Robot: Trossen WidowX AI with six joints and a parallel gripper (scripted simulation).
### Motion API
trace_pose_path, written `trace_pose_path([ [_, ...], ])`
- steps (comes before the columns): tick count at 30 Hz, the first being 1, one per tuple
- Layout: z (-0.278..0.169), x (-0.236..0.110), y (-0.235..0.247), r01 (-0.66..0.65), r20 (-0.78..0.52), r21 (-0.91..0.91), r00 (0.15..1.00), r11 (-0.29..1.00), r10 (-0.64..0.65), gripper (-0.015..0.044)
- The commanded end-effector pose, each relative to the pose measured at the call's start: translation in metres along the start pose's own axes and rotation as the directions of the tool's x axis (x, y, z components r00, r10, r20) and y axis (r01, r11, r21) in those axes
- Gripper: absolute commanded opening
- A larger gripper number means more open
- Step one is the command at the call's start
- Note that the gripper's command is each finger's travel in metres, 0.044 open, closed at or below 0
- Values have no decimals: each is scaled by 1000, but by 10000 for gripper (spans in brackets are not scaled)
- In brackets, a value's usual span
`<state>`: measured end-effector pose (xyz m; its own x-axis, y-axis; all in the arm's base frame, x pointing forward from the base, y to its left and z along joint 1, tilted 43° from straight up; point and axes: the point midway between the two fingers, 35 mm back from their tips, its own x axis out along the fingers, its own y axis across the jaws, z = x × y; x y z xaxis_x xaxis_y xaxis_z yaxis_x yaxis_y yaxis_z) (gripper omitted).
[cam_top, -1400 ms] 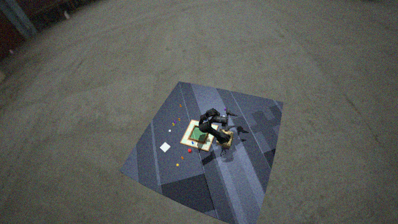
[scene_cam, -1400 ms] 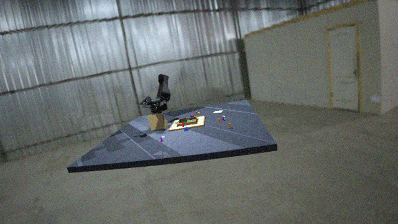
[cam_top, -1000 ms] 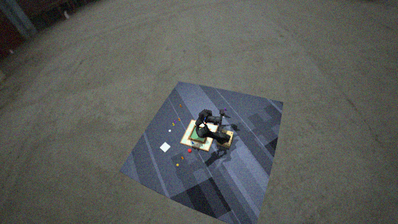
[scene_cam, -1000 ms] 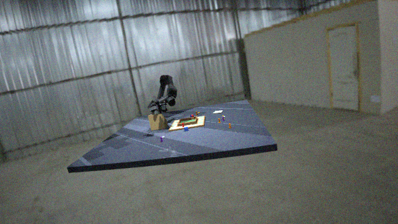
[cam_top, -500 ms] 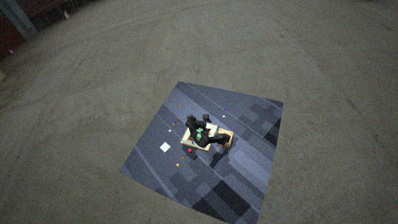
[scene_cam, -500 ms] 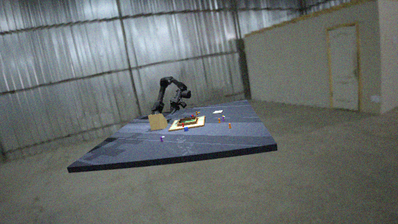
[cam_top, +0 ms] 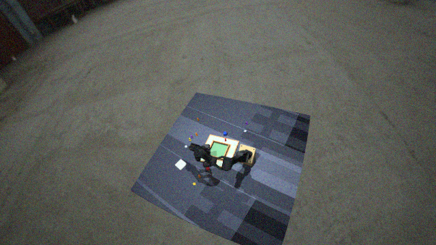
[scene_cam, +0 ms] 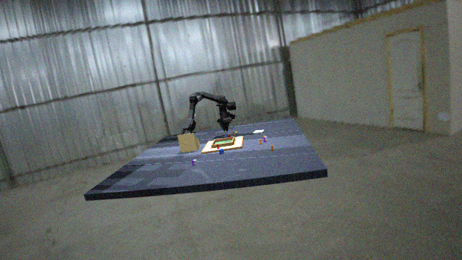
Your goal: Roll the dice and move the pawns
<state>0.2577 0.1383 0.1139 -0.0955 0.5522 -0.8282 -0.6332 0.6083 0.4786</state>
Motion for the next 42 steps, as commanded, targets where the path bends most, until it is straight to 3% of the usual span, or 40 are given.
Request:
trace_pose_path([
  [1,31,-9,45,-110,100,-126,987,986,123,275],
  [10,30,-9,45,-110,100,-126,987,986,123,275],
  [21,32,21,49,-111,101,-126,987,986,124,275],
  [42,35,47,53,-112,101,-126,987,986,125,275],
])
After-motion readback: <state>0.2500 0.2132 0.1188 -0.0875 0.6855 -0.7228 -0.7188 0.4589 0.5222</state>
